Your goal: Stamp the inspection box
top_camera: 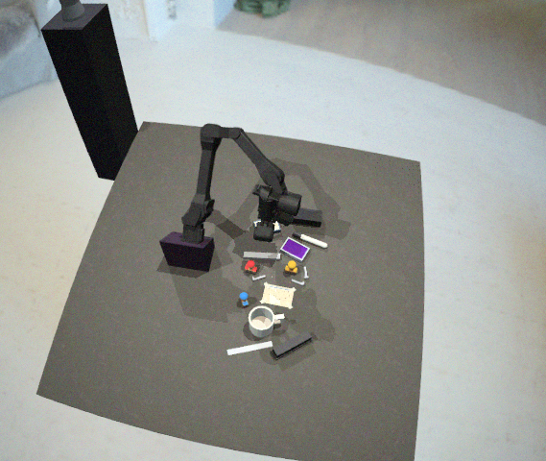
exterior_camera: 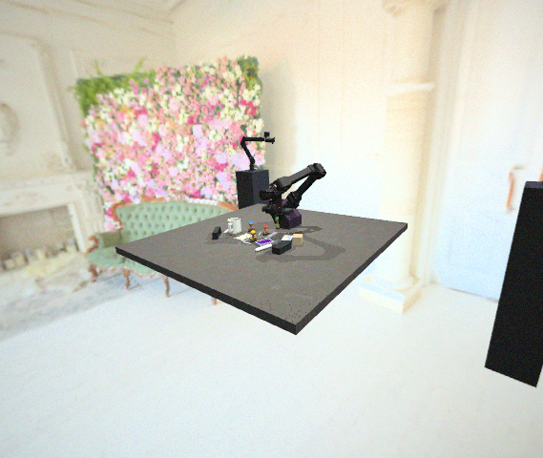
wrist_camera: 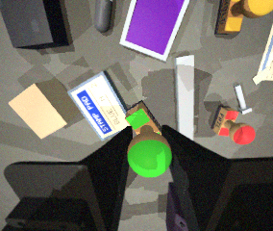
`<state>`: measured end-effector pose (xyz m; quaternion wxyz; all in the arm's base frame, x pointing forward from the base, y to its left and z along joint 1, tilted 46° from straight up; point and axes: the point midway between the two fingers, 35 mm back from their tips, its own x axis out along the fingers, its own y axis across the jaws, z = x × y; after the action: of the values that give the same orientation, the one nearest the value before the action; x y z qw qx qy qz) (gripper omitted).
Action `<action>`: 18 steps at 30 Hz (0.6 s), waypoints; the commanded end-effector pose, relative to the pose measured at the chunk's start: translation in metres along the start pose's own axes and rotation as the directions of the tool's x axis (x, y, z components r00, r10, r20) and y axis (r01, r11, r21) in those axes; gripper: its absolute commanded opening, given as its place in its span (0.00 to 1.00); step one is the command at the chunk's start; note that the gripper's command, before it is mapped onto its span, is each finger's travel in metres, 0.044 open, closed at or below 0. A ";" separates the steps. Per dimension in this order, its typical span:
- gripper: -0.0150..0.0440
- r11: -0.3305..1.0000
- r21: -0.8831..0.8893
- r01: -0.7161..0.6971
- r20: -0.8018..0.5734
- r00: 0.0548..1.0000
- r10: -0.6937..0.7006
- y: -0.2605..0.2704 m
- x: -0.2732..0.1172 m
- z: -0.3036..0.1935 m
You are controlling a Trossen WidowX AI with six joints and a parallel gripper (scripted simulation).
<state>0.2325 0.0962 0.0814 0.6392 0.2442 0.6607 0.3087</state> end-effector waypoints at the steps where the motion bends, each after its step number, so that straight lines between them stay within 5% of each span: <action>1: 0.25 1.000 -0.002 0.003 -0.004 1.000 -0.003 -0.002 -0.002 0.016; 18: 0.25 1.000 -0.005 0.003 -0.001 1.000 -0.003 -0.011 -0.003 0.087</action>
<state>0.3066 0.0950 0.0807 0.6433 0.2392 0.6567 0.3126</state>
